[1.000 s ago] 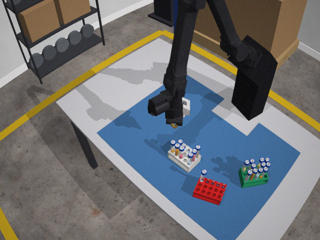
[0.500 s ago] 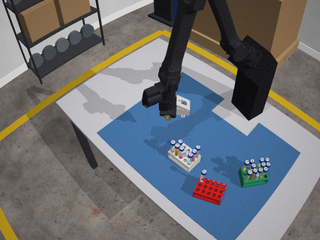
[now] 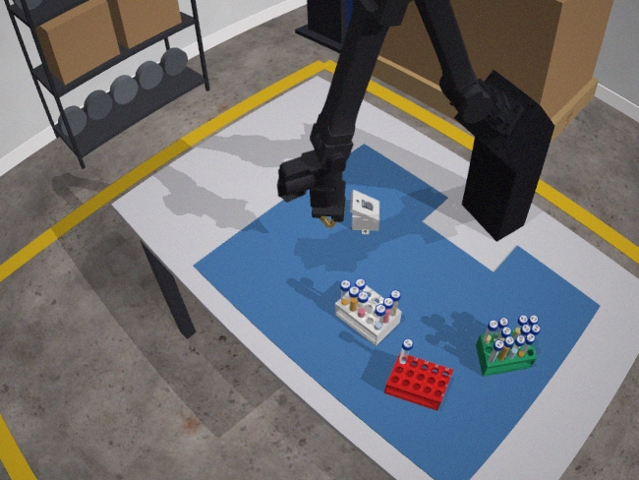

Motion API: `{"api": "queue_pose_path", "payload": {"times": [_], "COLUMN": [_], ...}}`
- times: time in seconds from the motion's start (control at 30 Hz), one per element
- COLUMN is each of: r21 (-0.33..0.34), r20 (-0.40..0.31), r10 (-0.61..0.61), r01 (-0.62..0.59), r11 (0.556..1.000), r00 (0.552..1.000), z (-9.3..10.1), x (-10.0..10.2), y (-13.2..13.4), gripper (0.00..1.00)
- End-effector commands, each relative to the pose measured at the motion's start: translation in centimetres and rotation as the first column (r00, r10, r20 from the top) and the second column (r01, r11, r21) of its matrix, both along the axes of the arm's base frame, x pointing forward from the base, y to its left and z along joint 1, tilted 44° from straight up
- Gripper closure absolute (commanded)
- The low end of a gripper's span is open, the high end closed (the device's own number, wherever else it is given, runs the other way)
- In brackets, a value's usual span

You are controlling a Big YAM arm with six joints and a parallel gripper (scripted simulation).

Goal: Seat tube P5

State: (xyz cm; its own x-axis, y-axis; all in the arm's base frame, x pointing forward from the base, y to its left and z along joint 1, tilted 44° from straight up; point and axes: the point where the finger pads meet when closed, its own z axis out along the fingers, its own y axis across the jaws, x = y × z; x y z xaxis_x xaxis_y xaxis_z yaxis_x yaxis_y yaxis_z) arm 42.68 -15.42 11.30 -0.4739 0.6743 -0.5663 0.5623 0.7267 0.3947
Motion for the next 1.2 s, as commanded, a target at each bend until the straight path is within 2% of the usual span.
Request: {"api": "queue_pose_path", "payload": {"times": [0.0, 0.23, 0.3, 0.33, 0.43, 0.47, 0.53, 0.57, 1.03, 1.1, 1.13, 1.17], "r21": [-0.029, -0.028, -0.038, -0.04, -0.039, -0.033, -0.033, -0.025, -0.033, -0.033, -0.042, -0.031], "r20": [0.021, 0.017, 0.033, 0.036, 0.034, 0.024, 0.024, 0.01, 0.017, 0.017, 0.028, 0.015], "r10": [0.02, 0.02, 0.02, 0.044, 0.044, 0.02, 0.02, 0.019, 0.018, 0.018, 0.018, 0.017], "r01": [-0.02, -0.019, -0.018, -0.043, -0.043, -0.019, -0.019, -0.019, -0.017, -0.017, -0.017, -0.017], "r11": [0.999, 0.999, 0.999, 0.998, 0.998, 0.999, 0.999, 1.0, 0.999, 0.999, 0.999, 0.999], "r00": [1.0, 1.0, 0.999, 0.998, 0.998, 1.0, 1.0, 1.0, 1.0, 1.0, 0.999, 1.0], "z": [0.9, 0.5, 1.3, 1.5, 1.4, 0.6, 0.6, -0.1, -1.0, -1.0, -0.4, -1.2], "x": [0.2, -0.2, -0.4, 0.1, 0.0, -0.6, -0.6, -0.9, -3.0, -3.0, -3.2, -3.4], "y": [-0.8, -3.5, -3.4, -2.4, -2.3, -3.8, -3.8, -4.1, -9.4, -9.4, -9.8, -10.1], "gripper": [1.0, 1.0, 1.0, 1.0, 1.0, 1.0, 1.0, 1.0, 1.0, 1.0, 1.0, 1.0]}}
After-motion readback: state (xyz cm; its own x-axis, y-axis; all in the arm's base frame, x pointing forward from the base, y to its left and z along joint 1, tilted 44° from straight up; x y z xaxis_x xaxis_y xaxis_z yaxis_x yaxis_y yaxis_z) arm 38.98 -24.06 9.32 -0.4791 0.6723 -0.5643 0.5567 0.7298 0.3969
